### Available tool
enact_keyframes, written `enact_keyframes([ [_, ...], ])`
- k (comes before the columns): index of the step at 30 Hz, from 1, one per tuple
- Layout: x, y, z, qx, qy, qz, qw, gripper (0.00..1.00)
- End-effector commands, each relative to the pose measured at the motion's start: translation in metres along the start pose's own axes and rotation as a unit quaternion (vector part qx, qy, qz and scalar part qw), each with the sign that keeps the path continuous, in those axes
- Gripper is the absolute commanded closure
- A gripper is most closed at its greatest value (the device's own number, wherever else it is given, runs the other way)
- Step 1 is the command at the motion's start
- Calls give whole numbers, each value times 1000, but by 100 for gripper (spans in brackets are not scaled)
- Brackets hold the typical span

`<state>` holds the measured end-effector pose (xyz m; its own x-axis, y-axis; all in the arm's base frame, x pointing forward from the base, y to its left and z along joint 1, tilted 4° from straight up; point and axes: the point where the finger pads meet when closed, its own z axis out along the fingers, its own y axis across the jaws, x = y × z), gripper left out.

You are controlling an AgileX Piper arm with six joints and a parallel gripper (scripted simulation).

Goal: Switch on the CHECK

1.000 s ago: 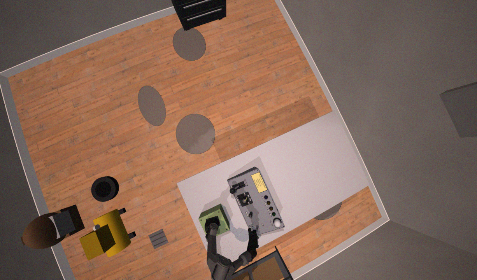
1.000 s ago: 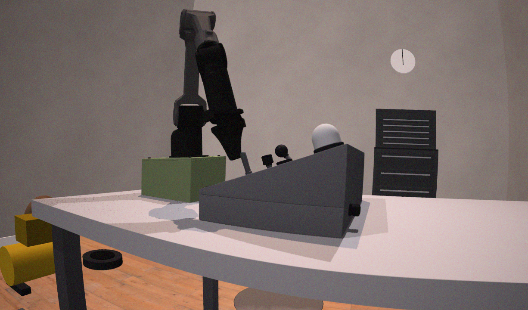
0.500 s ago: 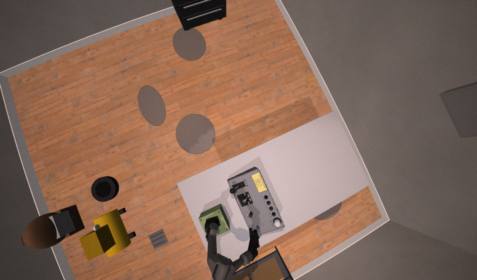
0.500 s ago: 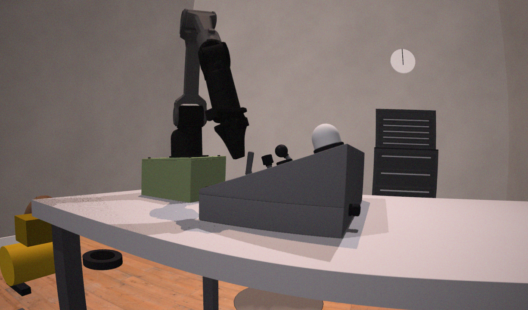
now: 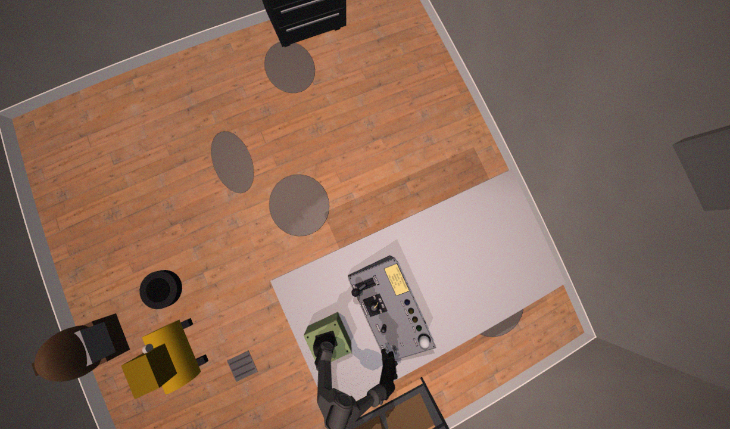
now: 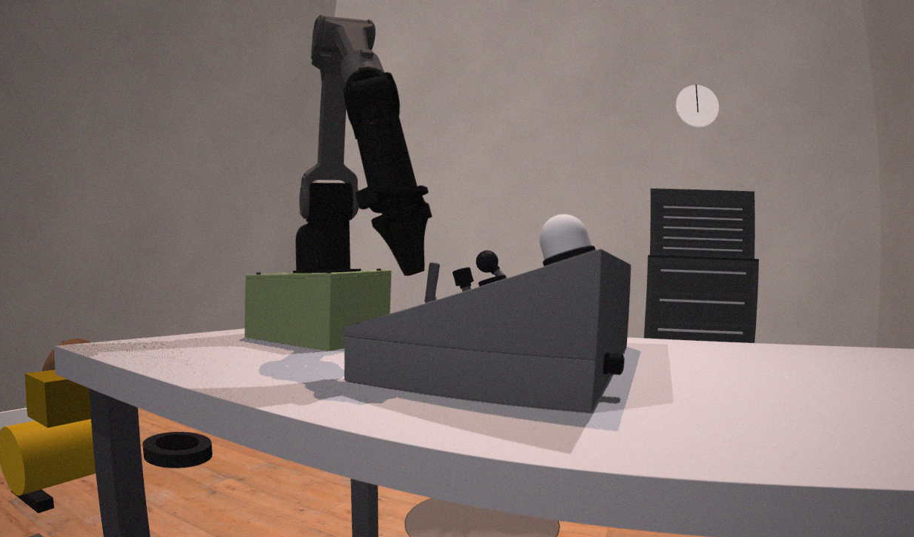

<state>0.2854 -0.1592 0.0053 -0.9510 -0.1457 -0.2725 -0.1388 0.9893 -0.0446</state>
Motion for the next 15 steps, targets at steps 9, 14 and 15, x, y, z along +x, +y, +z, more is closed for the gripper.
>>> enact_keyframes([
  [9, 0, 0, 0, 0, 0, 0, 1000, 100],
  [14, 3, 0, 0, 0, 0, 0, 1000, 100],
  [15, 5, 0, 0, 0, 0, 0, 1000, 100],
])
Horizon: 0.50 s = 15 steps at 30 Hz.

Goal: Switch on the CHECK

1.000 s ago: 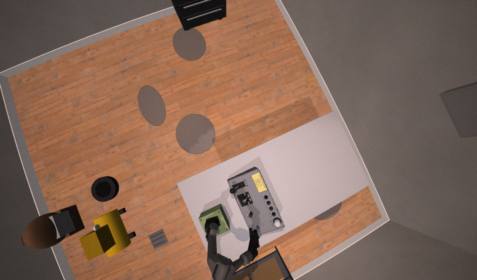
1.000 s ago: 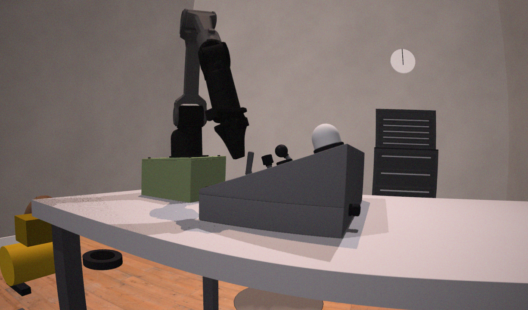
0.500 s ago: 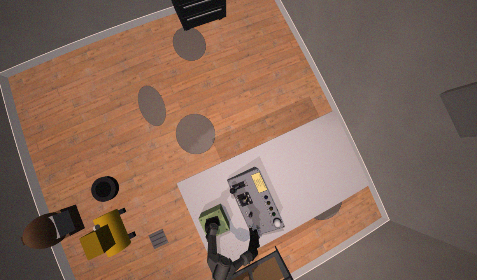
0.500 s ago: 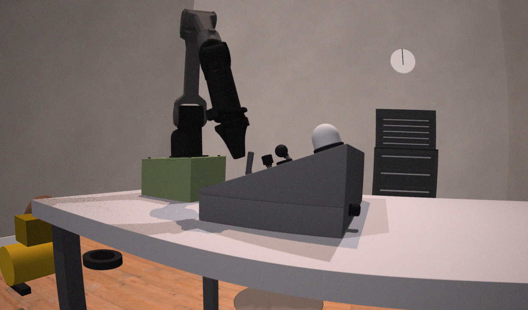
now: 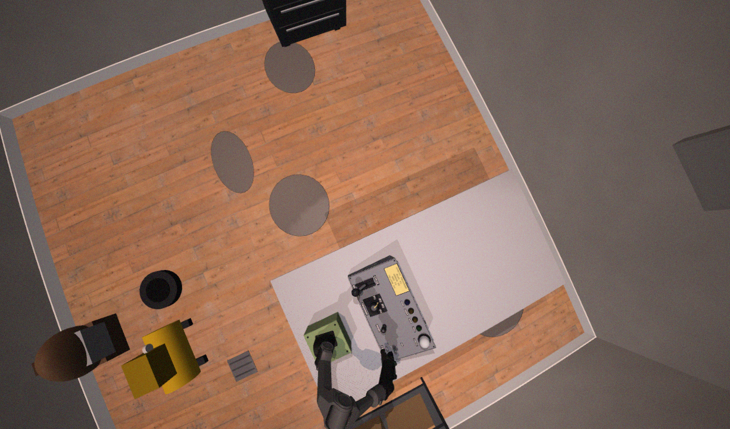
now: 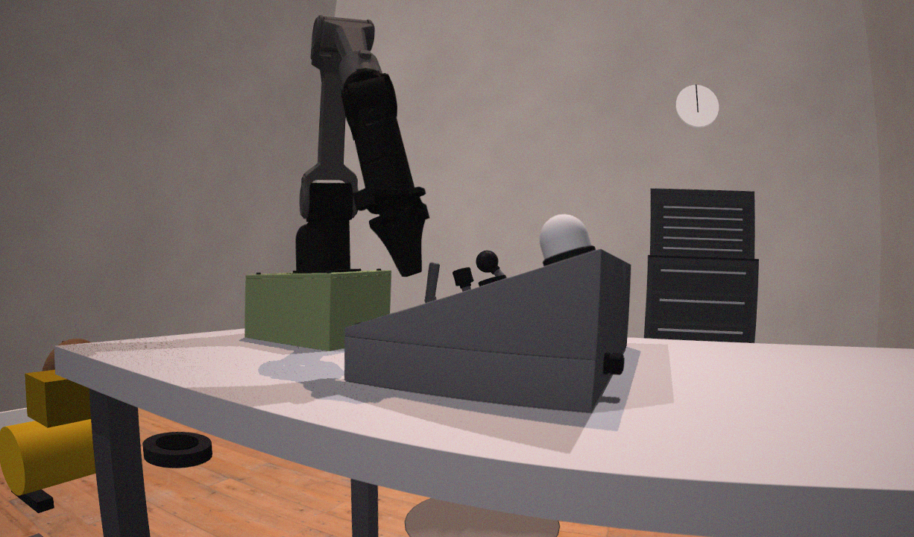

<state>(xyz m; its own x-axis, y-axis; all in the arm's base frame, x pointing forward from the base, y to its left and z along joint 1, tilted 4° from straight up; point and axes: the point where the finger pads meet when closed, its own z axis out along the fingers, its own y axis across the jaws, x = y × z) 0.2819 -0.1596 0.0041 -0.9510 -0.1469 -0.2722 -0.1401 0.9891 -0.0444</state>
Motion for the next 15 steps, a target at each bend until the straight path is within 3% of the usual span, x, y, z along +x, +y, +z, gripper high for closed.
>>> enact_keyframes([
  [1, 3, 0, 0, 1, -1, 0, 1000, 100],
  [15, 8, 0, -5, 1, -1, 0, 1000, 100],
])
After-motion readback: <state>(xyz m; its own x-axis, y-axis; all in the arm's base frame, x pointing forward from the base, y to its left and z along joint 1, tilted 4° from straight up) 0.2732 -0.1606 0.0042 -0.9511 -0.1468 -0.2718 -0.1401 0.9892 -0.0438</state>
